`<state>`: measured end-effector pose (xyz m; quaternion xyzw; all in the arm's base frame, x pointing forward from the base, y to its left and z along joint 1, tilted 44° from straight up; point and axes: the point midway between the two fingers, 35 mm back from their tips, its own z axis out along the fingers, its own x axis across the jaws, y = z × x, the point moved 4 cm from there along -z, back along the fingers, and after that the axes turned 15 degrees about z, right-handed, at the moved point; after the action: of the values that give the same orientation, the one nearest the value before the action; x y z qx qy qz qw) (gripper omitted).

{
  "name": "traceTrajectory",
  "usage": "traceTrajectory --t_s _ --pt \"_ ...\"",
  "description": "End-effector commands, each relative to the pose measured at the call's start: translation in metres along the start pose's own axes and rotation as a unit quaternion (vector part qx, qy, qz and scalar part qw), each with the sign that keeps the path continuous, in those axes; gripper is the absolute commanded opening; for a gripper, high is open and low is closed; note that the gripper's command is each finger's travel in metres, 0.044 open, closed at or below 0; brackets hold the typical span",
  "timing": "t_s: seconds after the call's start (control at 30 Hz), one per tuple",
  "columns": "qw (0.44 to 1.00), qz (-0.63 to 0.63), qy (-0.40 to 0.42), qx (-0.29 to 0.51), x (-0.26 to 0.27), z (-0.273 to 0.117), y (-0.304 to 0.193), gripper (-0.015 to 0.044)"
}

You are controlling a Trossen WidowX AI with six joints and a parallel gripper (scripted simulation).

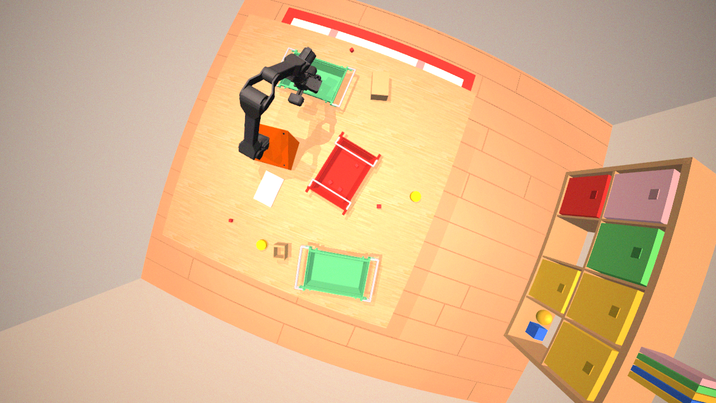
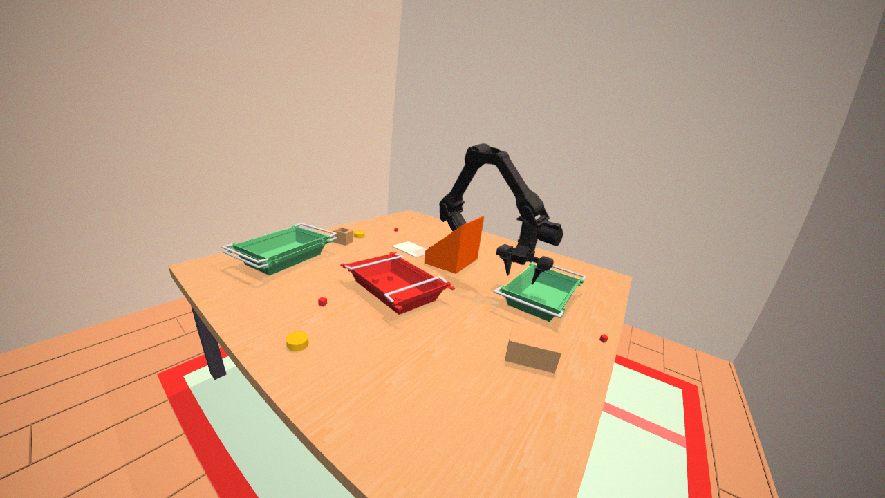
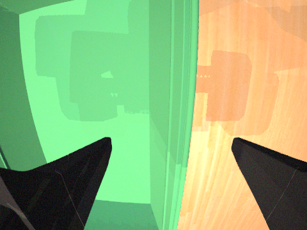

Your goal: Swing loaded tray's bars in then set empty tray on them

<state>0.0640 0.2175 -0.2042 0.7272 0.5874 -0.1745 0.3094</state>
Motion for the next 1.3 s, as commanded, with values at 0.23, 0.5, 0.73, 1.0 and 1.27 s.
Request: traceTrajectory --t_s 0.23,0.5,0.73,1.0,1.27 --pt "1.000 -0.002 -0.005 -0.002 -0.0057 0.0322 0.0004 0.0440" --pt "1.000 -0.002 -0.005 -0.002 -0.0057 0.0322 0.0004 0.0396" --pt "1.000 -0.002 -0.005 -0.002 -0.0057 0.0322 0.0004 0.0293" --pt "1.000 -0.002 -0.005 -0.002 -0.0057 0.0322 0.0004 0.0208" --pt "1.000 -0.002 -0.005 -0.002 -0.0057 0.0322 0.0004 0.0155"
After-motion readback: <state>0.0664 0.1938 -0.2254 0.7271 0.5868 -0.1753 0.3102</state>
